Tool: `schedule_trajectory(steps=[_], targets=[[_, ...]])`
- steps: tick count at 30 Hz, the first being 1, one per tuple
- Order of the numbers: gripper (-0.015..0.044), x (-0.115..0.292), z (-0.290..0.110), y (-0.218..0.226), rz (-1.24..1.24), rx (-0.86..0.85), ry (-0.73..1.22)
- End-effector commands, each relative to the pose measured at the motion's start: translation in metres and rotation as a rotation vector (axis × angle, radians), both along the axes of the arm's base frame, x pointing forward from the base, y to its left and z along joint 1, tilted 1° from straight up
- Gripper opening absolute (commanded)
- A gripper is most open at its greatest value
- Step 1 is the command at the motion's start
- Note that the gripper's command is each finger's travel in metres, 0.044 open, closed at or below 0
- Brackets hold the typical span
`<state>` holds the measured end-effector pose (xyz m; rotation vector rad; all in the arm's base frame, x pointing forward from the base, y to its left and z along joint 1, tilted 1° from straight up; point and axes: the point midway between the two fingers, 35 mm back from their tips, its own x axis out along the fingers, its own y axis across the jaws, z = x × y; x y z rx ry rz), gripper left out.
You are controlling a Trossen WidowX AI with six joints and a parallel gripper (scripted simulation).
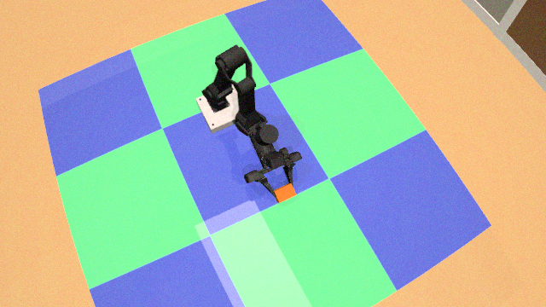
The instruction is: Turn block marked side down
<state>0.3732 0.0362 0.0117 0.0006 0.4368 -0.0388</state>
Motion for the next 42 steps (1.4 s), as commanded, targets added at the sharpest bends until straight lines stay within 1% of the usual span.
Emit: schedule_trajectory(steps=[1,15,32,42], targets=[[0.0,-0.0003,0.0038,-0.0005,-0.002,-0.005,-0.031],[0.0,-0.0003,0.0042,-0.0005,-0.002,-0.005,-0.034],[0.044,-0.0003,0.0042,-0.0005,-0.002,-0.005,-0.034],[0.044,-0.0003,0.0042,-0.0005,-0.002,-0.005,-0.034]])
